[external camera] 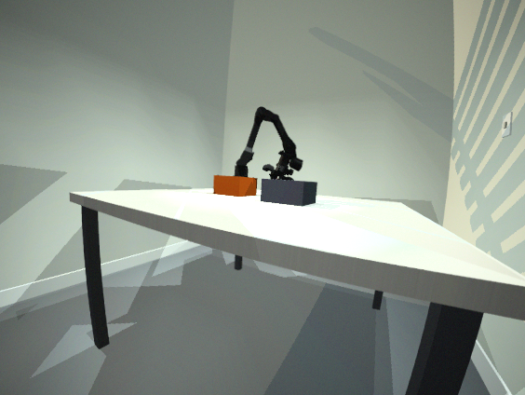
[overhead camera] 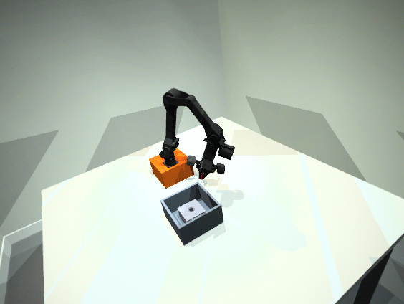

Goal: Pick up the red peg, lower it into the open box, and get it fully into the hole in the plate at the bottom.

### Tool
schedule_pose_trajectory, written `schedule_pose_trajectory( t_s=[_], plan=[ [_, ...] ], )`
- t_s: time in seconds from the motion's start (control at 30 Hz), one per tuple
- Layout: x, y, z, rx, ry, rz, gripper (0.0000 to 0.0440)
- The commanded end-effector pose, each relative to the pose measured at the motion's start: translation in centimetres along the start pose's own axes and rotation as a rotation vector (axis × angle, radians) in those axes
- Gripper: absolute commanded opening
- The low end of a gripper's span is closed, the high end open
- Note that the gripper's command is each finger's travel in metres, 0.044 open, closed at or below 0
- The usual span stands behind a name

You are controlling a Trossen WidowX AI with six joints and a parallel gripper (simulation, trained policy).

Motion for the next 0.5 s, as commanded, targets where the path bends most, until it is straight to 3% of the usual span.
schedule_pose_trajectory(
  t_s=[0.0, 0.47],
  plan=[
    [-0.2, 1.3, 0.8, -0.022, 0.001, 0.006, 0.0000],
    [-1.0, 6.3, 5.0, -0.084, -0.093, 0.031, 0.0000]
  ],
)
Point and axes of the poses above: the point midway between the two fingers, 35 mm back from their tips, its own y axis back along the fingers, its own x axis across the jaws, z = x × y, the point moved 6 cm from there along y, back along the fingers, and after that the axes turned 6 degrees about -y, right-handed, at the moved point
